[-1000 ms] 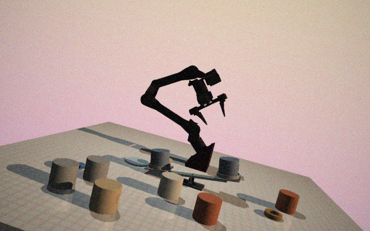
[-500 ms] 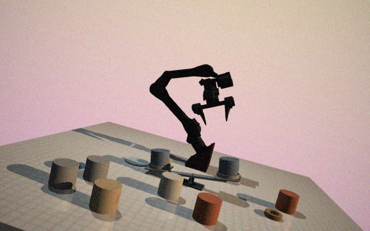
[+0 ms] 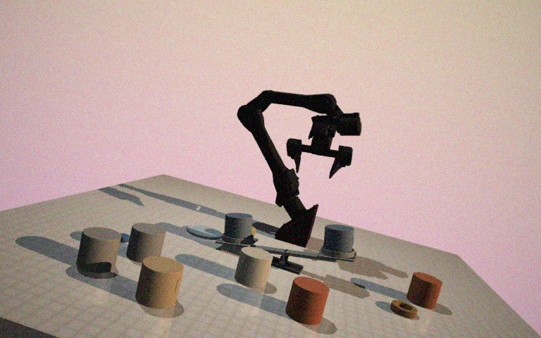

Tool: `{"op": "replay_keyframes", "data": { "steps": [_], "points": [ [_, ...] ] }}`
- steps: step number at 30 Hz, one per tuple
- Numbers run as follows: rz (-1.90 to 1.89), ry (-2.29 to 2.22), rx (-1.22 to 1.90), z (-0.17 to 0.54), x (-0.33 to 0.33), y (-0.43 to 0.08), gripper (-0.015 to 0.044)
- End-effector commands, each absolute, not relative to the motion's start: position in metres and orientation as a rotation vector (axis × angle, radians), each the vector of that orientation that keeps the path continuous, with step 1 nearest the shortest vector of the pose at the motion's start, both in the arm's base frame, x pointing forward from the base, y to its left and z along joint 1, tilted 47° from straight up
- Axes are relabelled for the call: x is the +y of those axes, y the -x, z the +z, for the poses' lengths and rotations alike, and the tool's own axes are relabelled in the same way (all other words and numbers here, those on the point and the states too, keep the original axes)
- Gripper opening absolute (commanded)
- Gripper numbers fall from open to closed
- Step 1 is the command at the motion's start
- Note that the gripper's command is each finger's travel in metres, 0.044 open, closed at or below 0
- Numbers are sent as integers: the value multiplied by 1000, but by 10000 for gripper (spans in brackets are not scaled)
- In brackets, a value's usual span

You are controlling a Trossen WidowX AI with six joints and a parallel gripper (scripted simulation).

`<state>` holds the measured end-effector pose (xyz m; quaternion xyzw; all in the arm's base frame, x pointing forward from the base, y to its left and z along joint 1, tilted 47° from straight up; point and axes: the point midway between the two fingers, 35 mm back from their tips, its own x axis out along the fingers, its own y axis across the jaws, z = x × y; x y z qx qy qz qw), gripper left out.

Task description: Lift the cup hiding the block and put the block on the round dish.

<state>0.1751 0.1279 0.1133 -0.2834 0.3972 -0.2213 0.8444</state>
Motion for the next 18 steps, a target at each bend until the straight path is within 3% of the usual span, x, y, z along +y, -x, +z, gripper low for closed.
{"op": "replay_keyframes", "data": {
  "steps": [1,18],
  "points": [
    [-488,687,777,115,127,-191,440],
    [-450,992,1033,121,99,-223,440]
  ]
}}
